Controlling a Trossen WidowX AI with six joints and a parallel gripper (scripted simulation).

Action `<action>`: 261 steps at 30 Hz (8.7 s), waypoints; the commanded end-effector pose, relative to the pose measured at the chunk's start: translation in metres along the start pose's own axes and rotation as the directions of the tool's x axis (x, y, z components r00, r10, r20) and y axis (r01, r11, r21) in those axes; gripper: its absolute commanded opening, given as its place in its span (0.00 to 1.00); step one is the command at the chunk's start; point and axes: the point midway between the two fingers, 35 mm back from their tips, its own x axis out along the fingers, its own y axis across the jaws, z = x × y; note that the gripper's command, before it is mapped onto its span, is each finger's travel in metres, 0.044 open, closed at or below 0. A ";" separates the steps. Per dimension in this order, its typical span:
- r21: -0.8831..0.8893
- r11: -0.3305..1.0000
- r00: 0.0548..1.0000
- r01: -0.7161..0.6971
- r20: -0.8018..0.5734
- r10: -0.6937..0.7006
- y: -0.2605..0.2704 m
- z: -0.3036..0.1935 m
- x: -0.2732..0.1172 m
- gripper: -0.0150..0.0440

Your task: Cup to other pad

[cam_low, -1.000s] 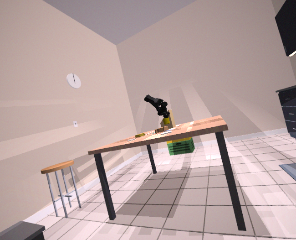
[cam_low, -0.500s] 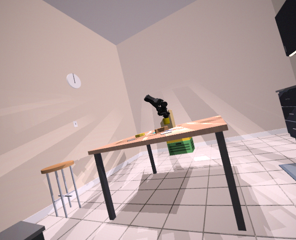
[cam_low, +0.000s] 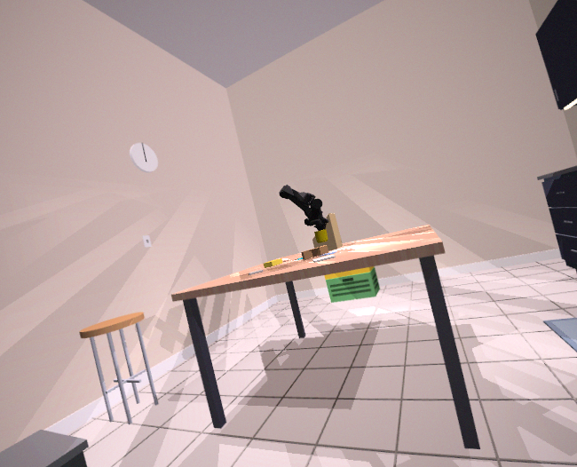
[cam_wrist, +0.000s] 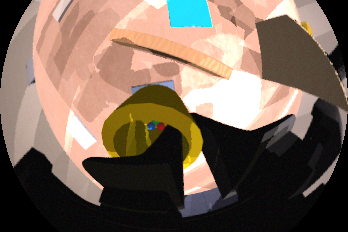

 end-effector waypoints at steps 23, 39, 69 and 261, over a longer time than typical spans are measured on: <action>-0.002 1.000 1.000 0.002 0.006 -0.002 -0.021 0.045 -0.001 0.25; -0.003 1.000 1.000 0.003 0.007 -0.002 -0.033 0.073 -0.002 0.25; -0.004 1.000 1.000 0.004 0.009 -0.004 -0.056 0.121 -0.004 0.25; -0.006 1.000 1.000 0.006 0.007 -0.006 -0.083 0.154 -0.035 1.00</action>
